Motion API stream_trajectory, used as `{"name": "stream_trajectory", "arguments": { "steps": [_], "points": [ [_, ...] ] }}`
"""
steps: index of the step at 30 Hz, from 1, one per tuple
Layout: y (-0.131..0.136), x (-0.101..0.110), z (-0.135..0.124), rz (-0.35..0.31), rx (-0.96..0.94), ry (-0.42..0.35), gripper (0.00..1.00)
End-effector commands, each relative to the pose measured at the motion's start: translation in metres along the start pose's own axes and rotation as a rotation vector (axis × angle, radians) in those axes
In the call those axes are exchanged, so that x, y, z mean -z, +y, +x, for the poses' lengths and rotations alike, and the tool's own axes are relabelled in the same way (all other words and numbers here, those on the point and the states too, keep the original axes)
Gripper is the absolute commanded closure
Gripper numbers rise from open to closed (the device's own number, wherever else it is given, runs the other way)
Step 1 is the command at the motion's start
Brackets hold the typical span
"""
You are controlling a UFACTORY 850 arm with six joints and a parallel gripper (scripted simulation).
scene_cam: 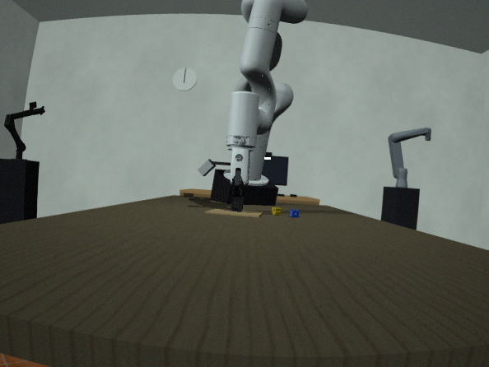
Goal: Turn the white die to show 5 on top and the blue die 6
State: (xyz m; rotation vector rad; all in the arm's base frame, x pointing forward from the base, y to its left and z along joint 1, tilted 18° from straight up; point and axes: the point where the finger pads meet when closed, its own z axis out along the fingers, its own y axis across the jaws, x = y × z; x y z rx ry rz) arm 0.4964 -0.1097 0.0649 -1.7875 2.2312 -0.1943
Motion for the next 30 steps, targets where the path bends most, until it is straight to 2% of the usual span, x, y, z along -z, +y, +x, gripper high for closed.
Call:
{"name": "stream_trajectory", "arguments": {
  "steps": [1, 17, 30],
  "points": [
    [-0.001, 0.0, 0.0, 0.001, 0.0, 0.0, 0.64],
    [-0.001, 0.005, 0.0, 0.001, 0.0, 0.0, 0.64],
    [-0.001, 0.042, 0.0, 0.001, 0.0, 0.0, 0.64]
  ]
}}
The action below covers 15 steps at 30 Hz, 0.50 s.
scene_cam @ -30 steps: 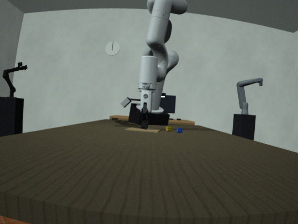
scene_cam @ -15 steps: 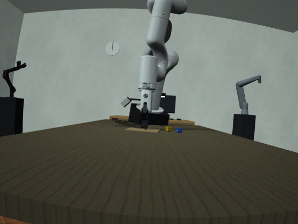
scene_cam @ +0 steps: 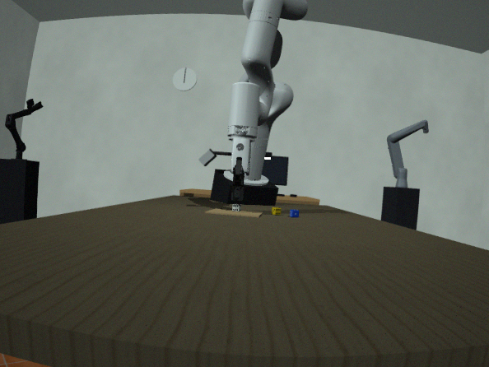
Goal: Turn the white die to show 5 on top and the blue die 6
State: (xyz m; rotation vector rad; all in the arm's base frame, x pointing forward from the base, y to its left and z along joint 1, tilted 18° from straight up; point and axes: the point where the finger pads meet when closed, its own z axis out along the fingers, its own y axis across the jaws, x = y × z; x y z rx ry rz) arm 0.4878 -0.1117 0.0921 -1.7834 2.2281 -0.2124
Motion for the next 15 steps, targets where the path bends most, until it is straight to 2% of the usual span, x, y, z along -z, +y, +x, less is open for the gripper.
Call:
{"name": "stream_trajectory", "arguments": {
  "steps": [1, 4, 15],
  "points": [
    [-0.001, 0.017, 0.0, -0.011, -0.001, -0.005, 0.64],
    [-0.001, 0.02, 0.0, -0.011, -0.001, -0.005, 0.64],
    [-0.001, 0.052, 0.0, -0.011, -0.001, -0.005, 0.64]
  ]
}}
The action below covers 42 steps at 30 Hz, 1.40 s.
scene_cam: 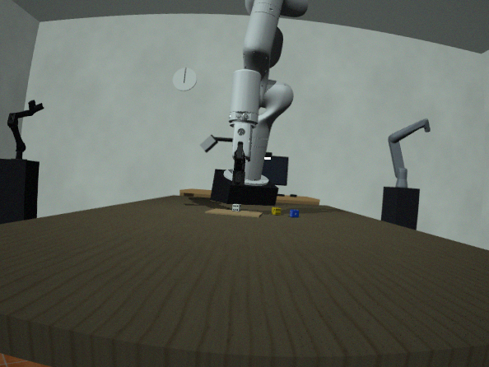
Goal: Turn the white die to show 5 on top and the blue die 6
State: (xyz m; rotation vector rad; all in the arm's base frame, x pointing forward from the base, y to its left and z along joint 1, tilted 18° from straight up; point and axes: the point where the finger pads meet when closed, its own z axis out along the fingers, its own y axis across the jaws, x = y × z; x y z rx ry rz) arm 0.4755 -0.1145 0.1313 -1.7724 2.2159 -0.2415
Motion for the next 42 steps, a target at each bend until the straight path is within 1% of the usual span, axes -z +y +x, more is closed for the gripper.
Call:
{"name": "stream_trajectory", "arguments": {
  "steps": [1, 4, 13, 14, 35, 42],
  "points": [
    [-0.0013, 0.0132, 0.0, -0.036, -0.002, -0.007, 0.64],
    [-0.0015, 0.0177, 0.0, -0.036, -0.002, -0.007, 0.64],
    [-0.0015, 0.0206, 0.0, -0.036, -0.002, -0.007, 0.64],
    [-0.0015, 0.0206, 0.0, -0.036, -0.002, -0.007, 0.0],
    [-0.0016, 0.0205, -0.0001, -0.036, -0.003, -0.007, 0.0],
    [-0.0023, 0.0199, -0.0035, -0.038, -0.034, -0.006, 0.0]
  ]
}}
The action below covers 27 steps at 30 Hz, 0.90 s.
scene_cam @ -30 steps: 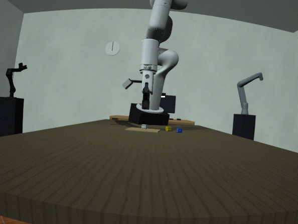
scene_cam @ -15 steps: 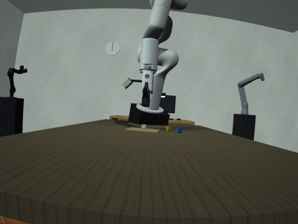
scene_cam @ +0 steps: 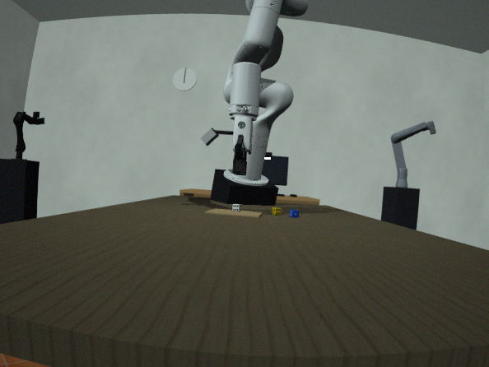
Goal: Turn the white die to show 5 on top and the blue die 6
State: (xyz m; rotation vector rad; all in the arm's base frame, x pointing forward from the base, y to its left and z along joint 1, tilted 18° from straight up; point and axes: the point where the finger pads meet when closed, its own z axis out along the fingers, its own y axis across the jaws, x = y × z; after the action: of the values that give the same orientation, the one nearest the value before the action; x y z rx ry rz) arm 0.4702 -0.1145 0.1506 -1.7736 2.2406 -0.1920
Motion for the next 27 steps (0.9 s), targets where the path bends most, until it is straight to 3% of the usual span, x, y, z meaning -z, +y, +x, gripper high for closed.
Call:
{"name": "stream_trajectory", "arguments": {
  "steps": [1, 27],
  "points": [
    [-0.001, 0.0, -0.004, -0.001, -0.034, 0.001, 0.0],
    [-0.013, -0.013, -0.092, -0.008, -0.788, 0.01, 0.0]
  ]
}}
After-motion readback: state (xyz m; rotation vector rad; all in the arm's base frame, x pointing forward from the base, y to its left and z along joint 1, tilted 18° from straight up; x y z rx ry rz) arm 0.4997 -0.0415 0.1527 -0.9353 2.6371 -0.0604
